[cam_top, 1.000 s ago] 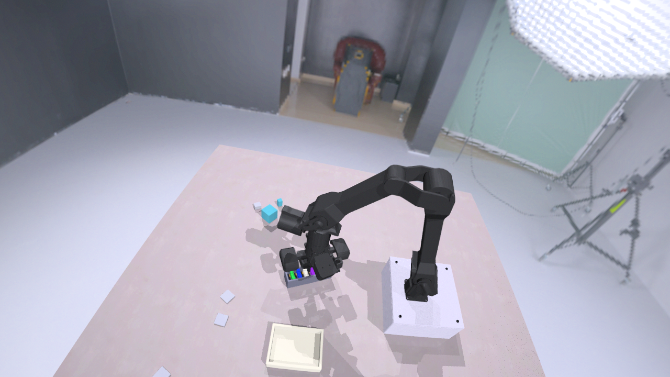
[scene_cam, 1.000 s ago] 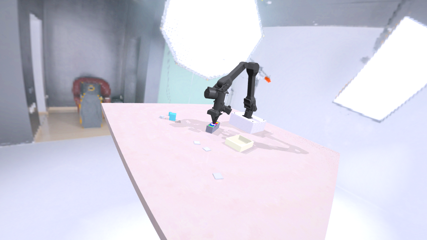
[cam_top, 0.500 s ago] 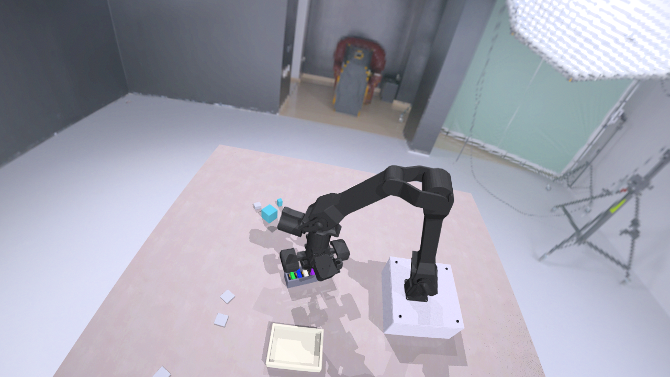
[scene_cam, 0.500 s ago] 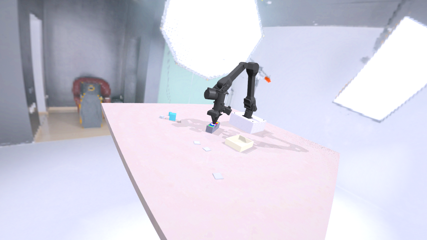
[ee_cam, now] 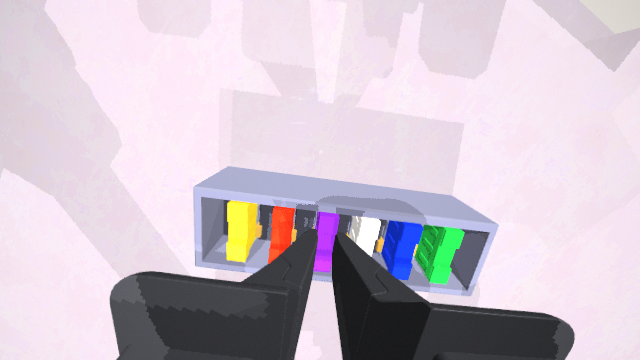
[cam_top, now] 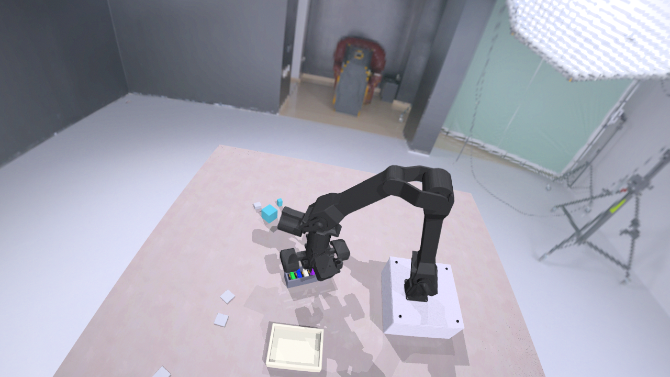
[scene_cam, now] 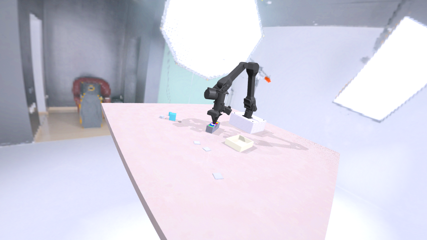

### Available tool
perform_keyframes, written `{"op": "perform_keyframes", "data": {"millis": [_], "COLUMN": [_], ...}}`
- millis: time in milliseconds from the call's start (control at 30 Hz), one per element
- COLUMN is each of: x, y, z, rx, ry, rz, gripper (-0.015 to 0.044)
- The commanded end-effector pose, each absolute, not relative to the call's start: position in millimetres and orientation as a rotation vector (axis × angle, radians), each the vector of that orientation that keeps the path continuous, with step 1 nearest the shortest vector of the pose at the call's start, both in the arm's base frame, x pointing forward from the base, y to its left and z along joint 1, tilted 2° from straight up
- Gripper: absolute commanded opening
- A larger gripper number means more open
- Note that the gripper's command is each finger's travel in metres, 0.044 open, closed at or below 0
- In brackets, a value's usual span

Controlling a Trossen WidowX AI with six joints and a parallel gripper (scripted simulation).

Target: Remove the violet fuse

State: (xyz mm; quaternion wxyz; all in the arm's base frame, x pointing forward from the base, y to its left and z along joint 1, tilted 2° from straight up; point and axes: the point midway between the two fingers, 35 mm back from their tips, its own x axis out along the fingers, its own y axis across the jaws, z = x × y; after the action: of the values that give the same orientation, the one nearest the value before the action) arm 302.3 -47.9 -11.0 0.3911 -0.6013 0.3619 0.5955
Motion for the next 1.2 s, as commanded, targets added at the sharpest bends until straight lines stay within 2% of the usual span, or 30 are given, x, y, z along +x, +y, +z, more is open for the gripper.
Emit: {"op": "perform_keyframes", "data": {"millis": [0,1167], "x": [303,303], "y": [-48,-49], "z": [-9,8], "rx": [-1.528,-1.529], "ry": [0.92,0.922], "rz": [1.512,1.512], "gripper": [0.0,0.0]}}
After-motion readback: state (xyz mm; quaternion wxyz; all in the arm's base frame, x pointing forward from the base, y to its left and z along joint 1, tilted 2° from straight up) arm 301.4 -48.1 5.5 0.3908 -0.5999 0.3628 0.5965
